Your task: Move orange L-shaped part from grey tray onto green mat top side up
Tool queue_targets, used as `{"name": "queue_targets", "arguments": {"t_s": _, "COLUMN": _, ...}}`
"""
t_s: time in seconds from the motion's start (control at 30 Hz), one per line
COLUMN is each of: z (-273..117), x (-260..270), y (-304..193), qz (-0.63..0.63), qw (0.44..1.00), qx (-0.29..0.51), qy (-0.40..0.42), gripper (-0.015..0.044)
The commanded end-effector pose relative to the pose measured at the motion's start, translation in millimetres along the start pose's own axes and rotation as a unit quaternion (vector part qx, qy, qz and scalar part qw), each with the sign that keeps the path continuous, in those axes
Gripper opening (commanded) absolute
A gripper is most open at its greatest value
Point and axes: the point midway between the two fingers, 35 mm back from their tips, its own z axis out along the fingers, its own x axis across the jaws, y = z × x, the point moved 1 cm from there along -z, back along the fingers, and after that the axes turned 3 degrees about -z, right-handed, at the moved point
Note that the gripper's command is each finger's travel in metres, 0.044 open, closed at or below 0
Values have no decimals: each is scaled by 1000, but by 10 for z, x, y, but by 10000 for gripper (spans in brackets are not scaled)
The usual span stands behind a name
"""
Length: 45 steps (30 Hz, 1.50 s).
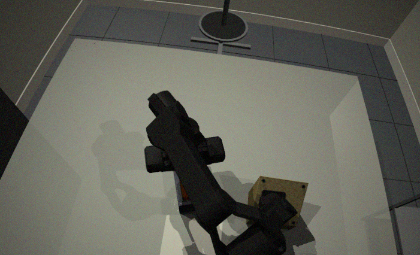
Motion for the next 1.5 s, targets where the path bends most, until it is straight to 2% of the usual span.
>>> {"name": "queue_targets", "arguments": {"t_s": 0.0, "z": 117, "x": 0, "y": 2, "qz": 6, "qw": 1000, "qx": 1, "qy": -2, "gripper": 280}}
{"name": "queue_targets", "arguments": {"t_s": 0.1, "z": 263, "x": -2, "y": -2, "qz": 6, "qw": 1000, "qx": 1, "qy": -1, "gripper": 280}}
{"name": "queue_targets", "arguments": {"t_s": 1.33, "z": 759, "x": -2, "y": -8, "qz": 6, "qw": 1000, "qx": 2, "qy": -1, "gripper": 280}}
{"name": "queue_targets", "arguments": {"t_s": 1.47, "z": 720, "x": 12, "y": 8, "qz": 1, "qw": 1000, "qx": -1, "qy": -1, "gripper": 175}}
